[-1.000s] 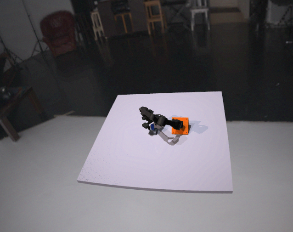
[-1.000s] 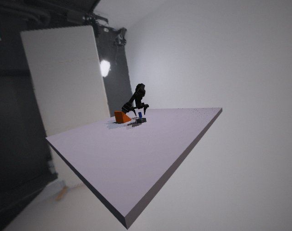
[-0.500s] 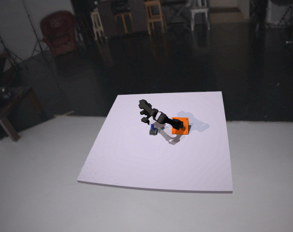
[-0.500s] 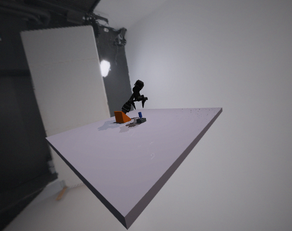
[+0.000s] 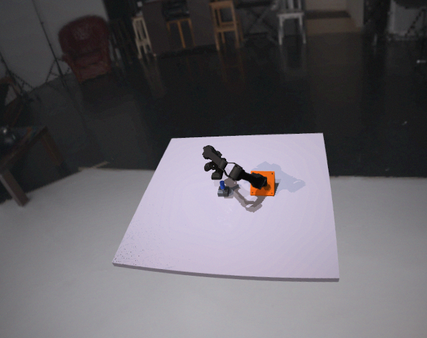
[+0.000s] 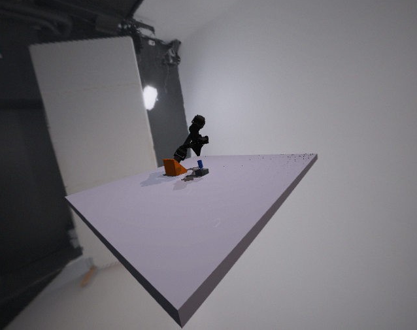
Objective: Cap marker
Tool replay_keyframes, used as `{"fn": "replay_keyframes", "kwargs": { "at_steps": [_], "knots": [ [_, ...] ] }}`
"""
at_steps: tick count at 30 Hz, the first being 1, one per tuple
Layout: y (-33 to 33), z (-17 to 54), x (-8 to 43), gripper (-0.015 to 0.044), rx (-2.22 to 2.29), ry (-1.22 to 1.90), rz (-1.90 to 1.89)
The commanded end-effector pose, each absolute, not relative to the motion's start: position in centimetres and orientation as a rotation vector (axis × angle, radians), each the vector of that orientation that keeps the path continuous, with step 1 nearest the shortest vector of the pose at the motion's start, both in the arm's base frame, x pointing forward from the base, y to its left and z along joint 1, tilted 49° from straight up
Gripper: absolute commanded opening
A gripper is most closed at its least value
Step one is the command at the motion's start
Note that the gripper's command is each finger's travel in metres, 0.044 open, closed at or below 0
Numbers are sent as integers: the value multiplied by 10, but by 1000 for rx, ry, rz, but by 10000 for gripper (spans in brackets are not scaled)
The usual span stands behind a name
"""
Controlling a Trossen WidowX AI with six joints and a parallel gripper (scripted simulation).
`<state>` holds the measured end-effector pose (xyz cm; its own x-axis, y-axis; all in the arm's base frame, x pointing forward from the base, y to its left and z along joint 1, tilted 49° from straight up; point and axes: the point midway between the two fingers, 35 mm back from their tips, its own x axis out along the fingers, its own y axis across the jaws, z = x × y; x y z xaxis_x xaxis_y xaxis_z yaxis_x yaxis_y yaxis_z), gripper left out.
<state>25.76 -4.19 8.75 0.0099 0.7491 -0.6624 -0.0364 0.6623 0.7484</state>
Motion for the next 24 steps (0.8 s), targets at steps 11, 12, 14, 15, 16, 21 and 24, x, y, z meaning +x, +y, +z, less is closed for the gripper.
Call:
{"fn": "replay_keyframes", "kwargs": {
  "at_steps": [11, 12, 14, 15, 16, 21, 24],
  "knots": [
    [-39, 85, 258, 0, 621, 1436, 694],
    [-38, 84, 258, 0, 621, 1435, 694],
    [-36, 82, 258, 0, 621, 1435, 694],
    [-35, 81, 258, 0, 621, 1435, 695],
    [-34, 80, 258, 0, 621, 1435, 695],
    [-28, 75, 258, 0, 621, 1435, 695],
    [-24, 72, 258, 0, 621, 1435, 695]
  ]
}}
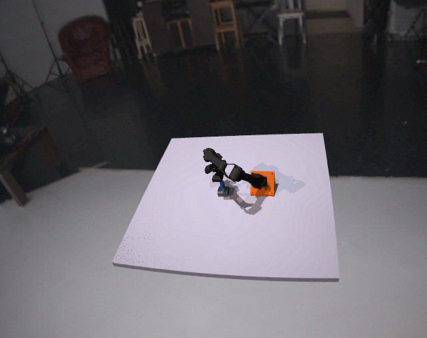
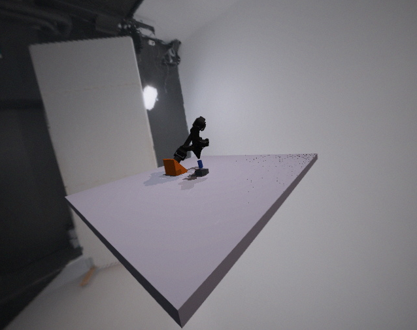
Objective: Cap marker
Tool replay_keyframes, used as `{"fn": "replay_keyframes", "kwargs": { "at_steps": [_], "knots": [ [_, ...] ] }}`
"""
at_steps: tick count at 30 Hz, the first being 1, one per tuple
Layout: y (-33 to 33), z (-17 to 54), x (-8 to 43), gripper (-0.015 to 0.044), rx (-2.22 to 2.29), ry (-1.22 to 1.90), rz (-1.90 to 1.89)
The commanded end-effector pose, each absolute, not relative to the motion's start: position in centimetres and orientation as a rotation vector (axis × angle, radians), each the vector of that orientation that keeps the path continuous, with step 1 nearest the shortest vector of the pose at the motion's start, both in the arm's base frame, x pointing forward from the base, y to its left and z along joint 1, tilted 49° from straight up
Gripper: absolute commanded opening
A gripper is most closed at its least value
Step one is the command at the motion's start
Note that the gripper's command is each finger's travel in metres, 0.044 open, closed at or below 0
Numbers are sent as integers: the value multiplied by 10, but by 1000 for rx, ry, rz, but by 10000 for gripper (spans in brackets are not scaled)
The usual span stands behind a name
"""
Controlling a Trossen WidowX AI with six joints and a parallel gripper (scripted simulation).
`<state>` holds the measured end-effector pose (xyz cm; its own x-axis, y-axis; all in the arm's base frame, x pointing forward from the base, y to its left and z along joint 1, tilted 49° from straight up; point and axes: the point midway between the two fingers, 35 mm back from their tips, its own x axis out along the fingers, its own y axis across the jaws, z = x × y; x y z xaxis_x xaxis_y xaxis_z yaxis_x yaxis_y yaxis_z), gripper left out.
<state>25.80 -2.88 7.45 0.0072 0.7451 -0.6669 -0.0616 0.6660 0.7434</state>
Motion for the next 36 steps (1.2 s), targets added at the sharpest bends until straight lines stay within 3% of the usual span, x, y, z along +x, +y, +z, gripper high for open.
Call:
{"fn": "replay_keyframes", "kwargs": {
  "at_steps": [1, 19, 25, 30, 36],
  "knots": [
    [-23, 71, 258, 0, 621, 1435, 695],
    [-19, 65, 259, 0, 613, 1431, 690],
    [-77, 116, 258, 0, 664, 1420, 601],
    [-83, 123, 256, 0, 671, 1419, 591],
    [-83, 123, 256, 157, 671, 1419, 591]
  ]
}}
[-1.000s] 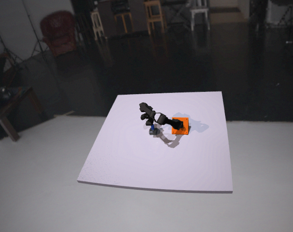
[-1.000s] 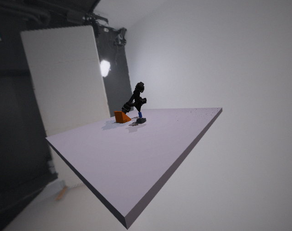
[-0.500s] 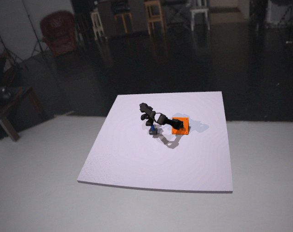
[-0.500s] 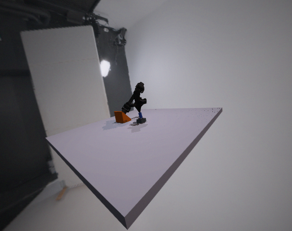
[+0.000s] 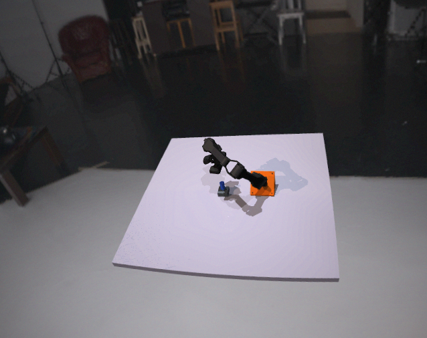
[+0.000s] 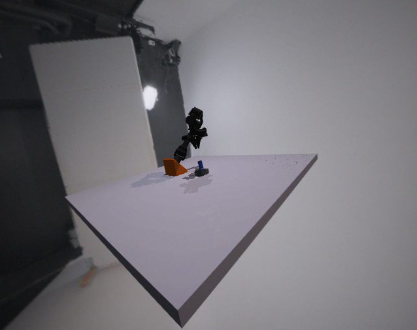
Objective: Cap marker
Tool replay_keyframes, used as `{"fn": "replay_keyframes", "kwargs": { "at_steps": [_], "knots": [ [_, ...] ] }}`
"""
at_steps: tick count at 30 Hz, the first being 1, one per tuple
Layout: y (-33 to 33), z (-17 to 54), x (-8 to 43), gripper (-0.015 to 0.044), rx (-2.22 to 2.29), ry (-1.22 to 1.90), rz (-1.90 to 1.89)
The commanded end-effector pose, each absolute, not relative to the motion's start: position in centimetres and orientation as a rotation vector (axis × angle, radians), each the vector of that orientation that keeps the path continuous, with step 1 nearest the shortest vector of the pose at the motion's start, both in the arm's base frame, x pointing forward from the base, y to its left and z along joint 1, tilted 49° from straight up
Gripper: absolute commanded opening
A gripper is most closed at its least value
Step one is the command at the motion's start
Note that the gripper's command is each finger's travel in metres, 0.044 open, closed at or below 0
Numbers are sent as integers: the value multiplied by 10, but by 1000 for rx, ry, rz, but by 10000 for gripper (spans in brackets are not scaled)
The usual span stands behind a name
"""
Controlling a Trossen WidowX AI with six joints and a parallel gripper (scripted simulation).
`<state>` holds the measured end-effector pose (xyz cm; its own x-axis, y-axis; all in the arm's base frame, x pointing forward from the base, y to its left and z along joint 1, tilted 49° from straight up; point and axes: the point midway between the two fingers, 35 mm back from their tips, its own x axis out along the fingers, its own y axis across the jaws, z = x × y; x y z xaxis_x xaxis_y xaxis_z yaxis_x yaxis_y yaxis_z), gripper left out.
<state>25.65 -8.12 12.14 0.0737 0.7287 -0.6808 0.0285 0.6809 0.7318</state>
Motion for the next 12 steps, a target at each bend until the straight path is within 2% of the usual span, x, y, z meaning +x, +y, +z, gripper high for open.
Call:
{"fn": "replay_keyframes", "kwargs": {
  "at_steps": [1, 10, 12],
  "knots": [
    [-83, 123, 256, 184, 671, 1419, 591],
    [-83, 123, 256, 420, 671, 1419, 591],
    [-83, 123, 256, 440, 671, 1419, 591]
  ]
}}
